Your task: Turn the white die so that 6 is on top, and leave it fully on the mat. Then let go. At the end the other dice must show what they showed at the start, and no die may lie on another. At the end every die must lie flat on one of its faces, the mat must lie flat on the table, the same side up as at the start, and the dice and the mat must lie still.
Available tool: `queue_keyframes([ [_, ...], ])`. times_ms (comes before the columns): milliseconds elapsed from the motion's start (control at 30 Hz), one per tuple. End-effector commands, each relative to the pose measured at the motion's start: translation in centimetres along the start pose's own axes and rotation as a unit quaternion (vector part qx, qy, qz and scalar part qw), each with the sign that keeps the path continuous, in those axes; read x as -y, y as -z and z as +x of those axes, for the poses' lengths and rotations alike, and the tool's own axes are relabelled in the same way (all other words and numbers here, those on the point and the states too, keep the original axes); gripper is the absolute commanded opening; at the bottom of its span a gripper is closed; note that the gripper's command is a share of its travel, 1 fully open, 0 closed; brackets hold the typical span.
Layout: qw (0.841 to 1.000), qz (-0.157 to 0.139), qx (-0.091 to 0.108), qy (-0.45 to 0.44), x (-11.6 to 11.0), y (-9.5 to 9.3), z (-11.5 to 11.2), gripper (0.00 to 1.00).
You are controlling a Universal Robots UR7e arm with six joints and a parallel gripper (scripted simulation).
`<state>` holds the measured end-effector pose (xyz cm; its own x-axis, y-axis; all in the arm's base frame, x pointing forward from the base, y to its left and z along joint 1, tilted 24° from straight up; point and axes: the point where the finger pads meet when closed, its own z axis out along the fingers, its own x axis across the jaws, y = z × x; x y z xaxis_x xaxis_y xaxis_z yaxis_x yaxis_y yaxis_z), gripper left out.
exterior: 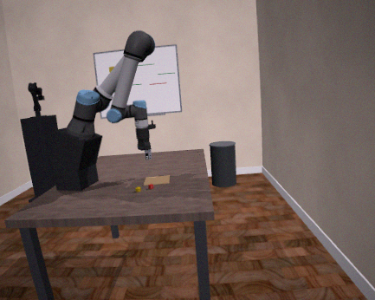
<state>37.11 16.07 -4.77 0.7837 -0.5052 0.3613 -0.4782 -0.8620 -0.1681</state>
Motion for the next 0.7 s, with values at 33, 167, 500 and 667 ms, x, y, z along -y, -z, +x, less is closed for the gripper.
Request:
queue_keyframes([
  [33,1.0,0.0,0.0,-0.004,0.0,0.0,0.1,0.4],
  [167,1.0,0.0,0.0,-0.009,0.0,0.0,0.1,0.4],
  [500,0.998,0.0,0.0,-0.07,0.0,0.0,0.9,0.4],
  [667,0.995,0.0,0.0,-0.104,0.0,0.0,1.3,0.4],
])
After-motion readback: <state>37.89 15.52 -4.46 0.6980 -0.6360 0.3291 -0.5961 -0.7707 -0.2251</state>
